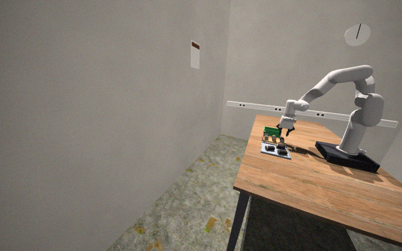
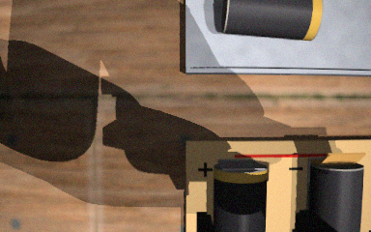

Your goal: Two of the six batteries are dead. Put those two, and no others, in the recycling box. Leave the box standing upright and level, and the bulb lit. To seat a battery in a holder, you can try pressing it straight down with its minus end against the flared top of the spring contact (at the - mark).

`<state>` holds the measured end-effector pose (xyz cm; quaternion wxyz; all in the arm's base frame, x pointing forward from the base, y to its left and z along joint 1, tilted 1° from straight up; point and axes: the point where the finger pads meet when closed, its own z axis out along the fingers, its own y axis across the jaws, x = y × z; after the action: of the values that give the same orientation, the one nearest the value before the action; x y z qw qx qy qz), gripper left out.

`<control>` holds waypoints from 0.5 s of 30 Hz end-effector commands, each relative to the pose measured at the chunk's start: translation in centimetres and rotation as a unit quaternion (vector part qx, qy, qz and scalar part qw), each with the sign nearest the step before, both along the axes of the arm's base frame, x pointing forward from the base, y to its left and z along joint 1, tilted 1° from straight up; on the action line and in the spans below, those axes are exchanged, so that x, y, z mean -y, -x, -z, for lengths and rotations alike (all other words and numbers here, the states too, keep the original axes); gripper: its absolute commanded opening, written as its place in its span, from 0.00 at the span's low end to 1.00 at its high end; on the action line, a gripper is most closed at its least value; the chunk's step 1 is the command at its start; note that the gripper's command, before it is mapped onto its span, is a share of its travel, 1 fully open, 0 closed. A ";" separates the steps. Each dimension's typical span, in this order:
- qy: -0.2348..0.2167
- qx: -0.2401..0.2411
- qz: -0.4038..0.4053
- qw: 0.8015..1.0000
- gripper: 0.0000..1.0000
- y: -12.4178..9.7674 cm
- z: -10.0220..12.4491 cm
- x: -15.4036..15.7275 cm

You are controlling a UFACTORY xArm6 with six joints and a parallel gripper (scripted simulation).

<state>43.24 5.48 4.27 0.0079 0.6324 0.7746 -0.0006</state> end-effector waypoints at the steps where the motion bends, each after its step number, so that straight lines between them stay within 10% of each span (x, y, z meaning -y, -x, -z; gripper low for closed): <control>1: 0.000 0.002 0.000 1.000 0.51 -0.2 0.3 0.0; 15: 0.000 0.002 0.000 1.000 0.51 -0.2 3.3 0.0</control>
<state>43.18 5.43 0.95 0.0072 0.6324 0.7746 -0.0013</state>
